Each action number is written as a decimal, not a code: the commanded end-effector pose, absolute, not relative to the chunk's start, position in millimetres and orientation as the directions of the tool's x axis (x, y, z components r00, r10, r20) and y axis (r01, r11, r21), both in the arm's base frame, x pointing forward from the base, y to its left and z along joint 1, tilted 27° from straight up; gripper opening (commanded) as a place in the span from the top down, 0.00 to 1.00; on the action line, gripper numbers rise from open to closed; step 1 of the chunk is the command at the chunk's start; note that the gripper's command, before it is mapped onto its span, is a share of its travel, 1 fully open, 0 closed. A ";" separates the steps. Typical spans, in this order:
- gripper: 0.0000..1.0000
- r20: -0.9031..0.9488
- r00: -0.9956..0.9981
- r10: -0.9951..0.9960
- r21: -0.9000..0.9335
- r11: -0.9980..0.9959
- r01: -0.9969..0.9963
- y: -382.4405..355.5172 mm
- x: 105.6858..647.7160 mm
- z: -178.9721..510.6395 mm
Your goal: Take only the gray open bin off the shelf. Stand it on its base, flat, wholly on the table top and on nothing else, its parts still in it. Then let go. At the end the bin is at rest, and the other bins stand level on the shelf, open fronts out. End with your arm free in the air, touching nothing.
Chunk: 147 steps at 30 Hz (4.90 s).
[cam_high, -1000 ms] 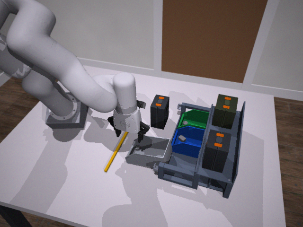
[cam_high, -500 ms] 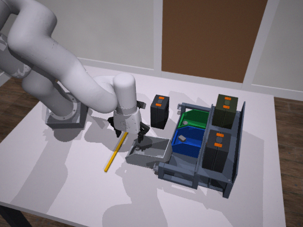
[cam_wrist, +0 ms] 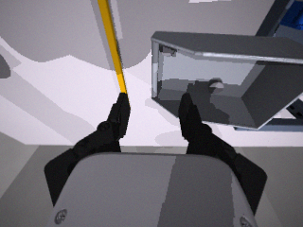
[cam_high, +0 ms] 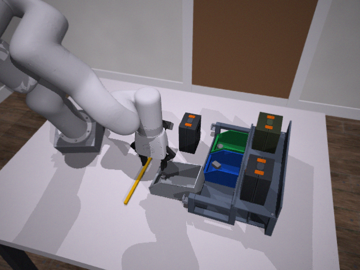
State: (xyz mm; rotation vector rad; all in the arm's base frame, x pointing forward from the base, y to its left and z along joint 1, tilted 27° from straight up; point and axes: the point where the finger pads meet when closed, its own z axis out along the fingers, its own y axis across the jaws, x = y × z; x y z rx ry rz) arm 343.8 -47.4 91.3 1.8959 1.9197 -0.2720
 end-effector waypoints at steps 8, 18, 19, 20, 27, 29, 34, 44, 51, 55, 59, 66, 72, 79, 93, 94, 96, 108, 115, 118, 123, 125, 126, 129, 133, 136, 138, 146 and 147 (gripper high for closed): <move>0.67 -0.428 0.025 0.903 0.159 0.048 0.986 -47.1 344.9 92.2; 0.67 -0.428 0.025 0.903 0.159 0.048 0.986 -39.5 379.9 110.1; 0.67 -0.428 0.025 0.903 0.159 0.048 0.986 -39.5 379.9 110.1; 0.67 -0.428 0.025 0.903 0.159 0.048 0.986 -39.5 379.9 110.1; 0.67 -0.428 0.025 0.903 0.159 0.048 0.986 -39.5 379.9 110.1; 0.67 -0.428 0.025 0.903 0.159 0.048 0.986 -39.5 379.9 110.1; 0.67 -0.428 0.025 0.903 0.159 0.048 0.986 -33.5 407.2 124.2; 0.67 -0.428 0.025 0.903 0.159 0.048 0.986 -32.0 414.2 127.7; 0.67 -0.428 0.025 0.903 0.159 0.048 0.986 -26.0 441.6 141.8; 0.67 -0.428 0.025 0.903 0.159 0.048 0.986 -24.5 448.6 145.4; 0.67 -0.428 0.025 0.903 0.159 0.048 0.986 -24.5 448.6 145.4; 0.67 -0.428 0.025 0.903 0.159 0.049 0.986 -20.5 467.2 154.9; 0.67 -0.428 0.025 0.903 0.159 0.049 0.986 -14.2 496.0 169.7; 0.67 -0.428 0.025 0.903 0.159 0.049 0.986 -14.2 496.0 169.7; 0.67 -0.428 0.025 0.903 0.160 0.049 0.986 -12.9 501.9 172.9; 0.67 -0.428 0.025 0.903 0.160 0.049 0.986 -12.9 501.9 172.9; 0.67 -0.428 0.025 0.903 0.160 0.049 0.986 -12.9 501.9 172.9; 0.67 -0.428 0.025 0.903 0.160 0.049 0.986 -14.4 495.0 169.3; 0.67 -0.428 0.025 0.903 0.160 0.049 0.986 -14.4 495.0 169.3; 0.67 -0.428 0.025 0.903 0.160 0.049 0.986 -14.8 492.9 168.2; 0.67 -0.428 0.025 0.903 0.160 0.049 0.986 -15.2 491.5 167.5; 0.67 -0.428 0.025 0.903 0.160 0.049 0.986 -15.2 491.5 167.5; 0.67 -0.428 0.025 0.903 0.160 0.049 0.986 -15.2 491.5 167.5; 0.67 -0.428 0.025 0.903 0.160 0.049 0.986 -15.2 491.5 167.5; 0.67 -0.428 0.025 0.903 0.160 0.049 0.986 -15.2 491.2 167.3; 0.67 -0.428 0.025 0.903 0.160 0.049 0.986 -15.5 490.1 166.7; 0.67 -0.428 0.025 0.903 0.160 0.049 0.986 -15.5 489.7 166.5; 0.67 -0.428 0.025 0.903 0.160 0.049 0.986 -15.5 489.7 166.5; 0.67 -0.428 0.025 0.903 0.160 0.049 0.986 -15.5 489.7 166.5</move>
